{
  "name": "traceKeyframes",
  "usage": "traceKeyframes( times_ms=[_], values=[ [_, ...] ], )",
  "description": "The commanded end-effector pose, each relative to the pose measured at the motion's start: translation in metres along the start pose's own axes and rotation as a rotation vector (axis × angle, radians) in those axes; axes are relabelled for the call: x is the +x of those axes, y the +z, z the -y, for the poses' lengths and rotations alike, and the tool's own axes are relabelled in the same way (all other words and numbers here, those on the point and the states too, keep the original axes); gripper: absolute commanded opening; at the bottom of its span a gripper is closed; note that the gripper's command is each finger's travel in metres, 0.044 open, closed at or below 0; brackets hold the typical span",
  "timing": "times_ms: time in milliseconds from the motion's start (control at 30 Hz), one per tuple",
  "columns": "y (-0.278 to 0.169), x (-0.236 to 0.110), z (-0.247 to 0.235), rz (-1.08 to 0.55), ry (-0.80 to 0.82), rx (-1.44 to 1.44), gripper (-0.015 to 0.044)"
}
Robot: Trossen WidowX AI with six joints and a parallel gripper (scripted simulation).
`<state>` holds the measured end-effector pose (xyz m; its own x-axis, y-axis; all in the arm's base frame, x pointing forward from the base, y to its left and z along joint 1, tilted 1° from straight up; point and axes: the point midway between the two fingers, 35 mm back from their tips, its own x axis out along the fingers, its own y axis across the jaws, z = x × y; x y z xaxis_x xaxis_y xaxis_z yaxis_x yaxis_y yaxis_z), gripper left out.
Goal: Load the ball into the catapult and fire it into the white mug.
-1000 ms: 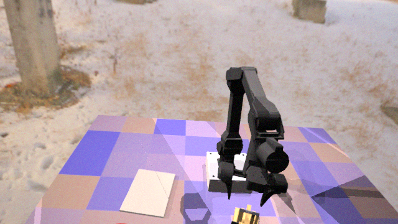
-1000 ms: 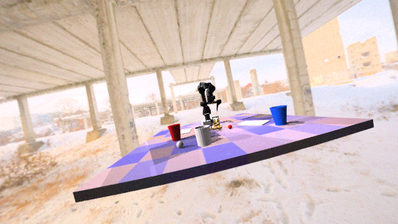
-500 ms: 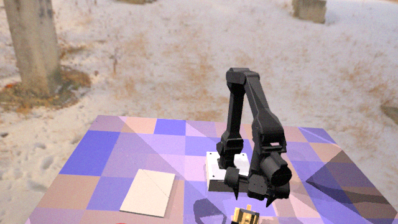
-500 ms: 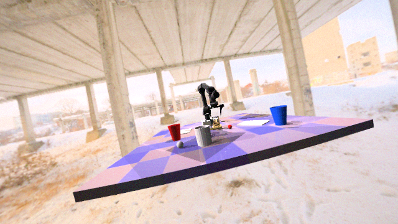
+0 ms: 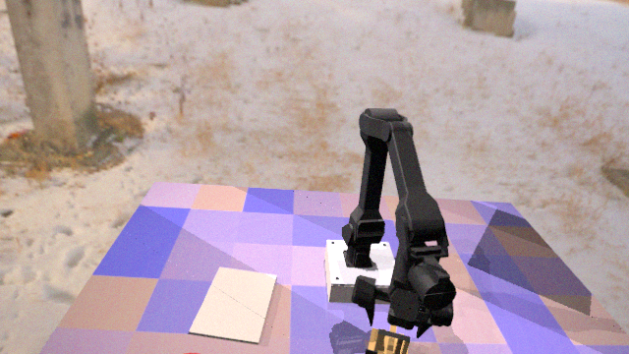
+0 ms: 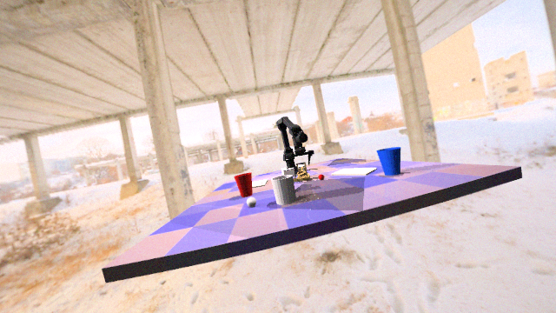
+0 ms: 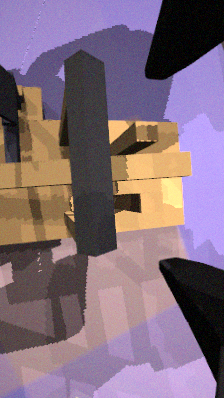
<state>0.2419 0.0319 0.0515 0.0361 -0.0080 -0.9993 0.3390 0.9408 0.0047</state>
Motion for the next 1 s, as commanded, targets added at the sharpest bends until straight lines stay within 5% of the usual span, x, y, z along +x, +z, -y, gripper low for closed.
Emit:
traceKeyframes(
  times_ms=[0, 867, 967],
  values=[
    [-0.003, 0.009, 0.001, -0.012, -0.003, 0.003, 0.0440],
    [-0.005, 0.043, 0.002, -0.013, -0.003, 0.003, 0.0440],
    [-0.003, 0.040, 0.001, -0.004, -0.002, 0.004, 0.0361]
  ],
)
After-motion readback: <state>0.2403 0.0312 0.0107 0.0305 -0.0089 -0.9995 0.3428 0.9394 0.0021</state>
